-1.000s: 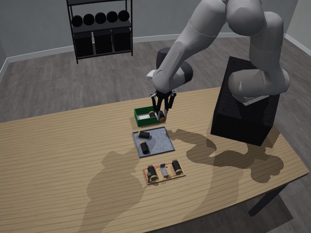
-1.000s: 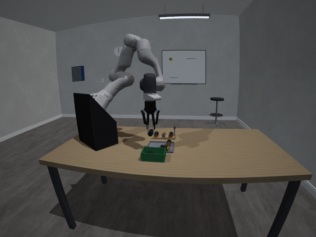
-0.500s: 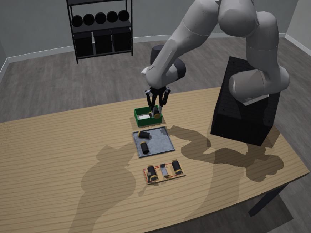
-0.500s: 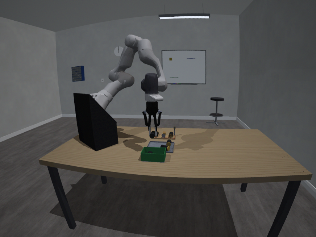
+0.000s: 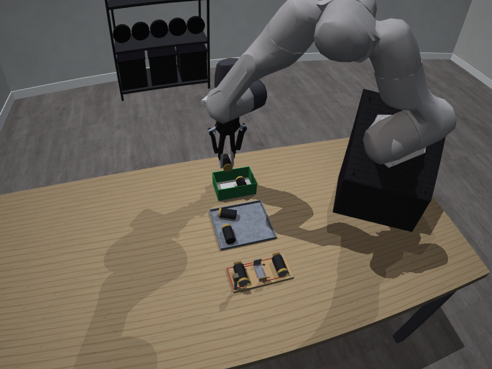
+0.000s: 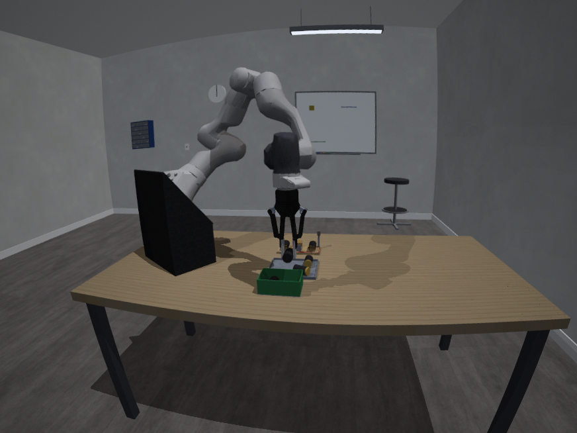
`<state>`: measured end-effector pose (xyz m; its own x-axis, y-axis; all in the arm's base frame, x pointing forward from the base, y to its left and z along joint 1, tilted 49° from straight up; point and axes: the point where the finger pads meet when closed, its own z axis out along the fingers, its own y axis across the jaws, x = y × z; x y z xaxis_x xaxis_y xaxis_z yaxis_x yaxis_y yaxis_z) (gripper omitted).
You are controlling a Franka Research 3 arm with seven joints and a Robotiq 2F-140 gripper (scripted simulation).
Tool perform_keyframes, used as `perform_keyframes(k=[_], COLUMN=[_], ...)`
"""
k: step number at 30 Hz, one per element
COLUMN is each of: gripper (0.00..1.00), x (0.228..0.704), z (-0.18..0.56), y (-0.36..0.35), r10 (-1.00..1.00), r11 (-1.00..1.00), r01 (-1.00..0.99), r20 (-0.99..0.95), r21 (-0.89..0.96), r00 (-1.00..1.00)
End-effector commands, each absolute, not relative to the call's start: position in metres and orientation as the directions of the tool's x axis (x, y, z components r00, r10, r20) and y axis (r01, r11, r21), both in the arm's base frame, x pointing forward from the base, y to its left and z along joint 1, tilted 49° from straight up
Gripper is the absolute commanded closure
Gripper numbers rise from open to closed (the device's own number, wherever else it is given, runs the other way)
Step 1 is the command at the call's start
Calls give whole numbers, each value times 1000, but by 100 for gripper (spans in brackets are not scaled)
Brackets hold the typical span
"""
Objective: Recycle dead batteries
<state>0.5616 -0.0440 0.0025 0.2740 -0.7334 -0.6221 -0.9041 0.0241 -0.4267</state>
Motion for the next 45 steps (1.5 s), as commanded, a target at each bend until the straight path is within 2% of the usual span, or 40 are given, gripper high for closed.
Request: perform_keyframes(k=[1,26,33,45], gripper=[84,84,84,84], x=[561,561,576,577], z=[1,1,-32,-32], y=[-41,-41,-7,-6], r10=[-720,-720,-720,-720], r11=[17,16,16,16], r01=[-910,-909,-909,-909], r20=[-636,-635,-635,-635], r21=[-414,-416,-416,-416], r00=[276,278,278,278])
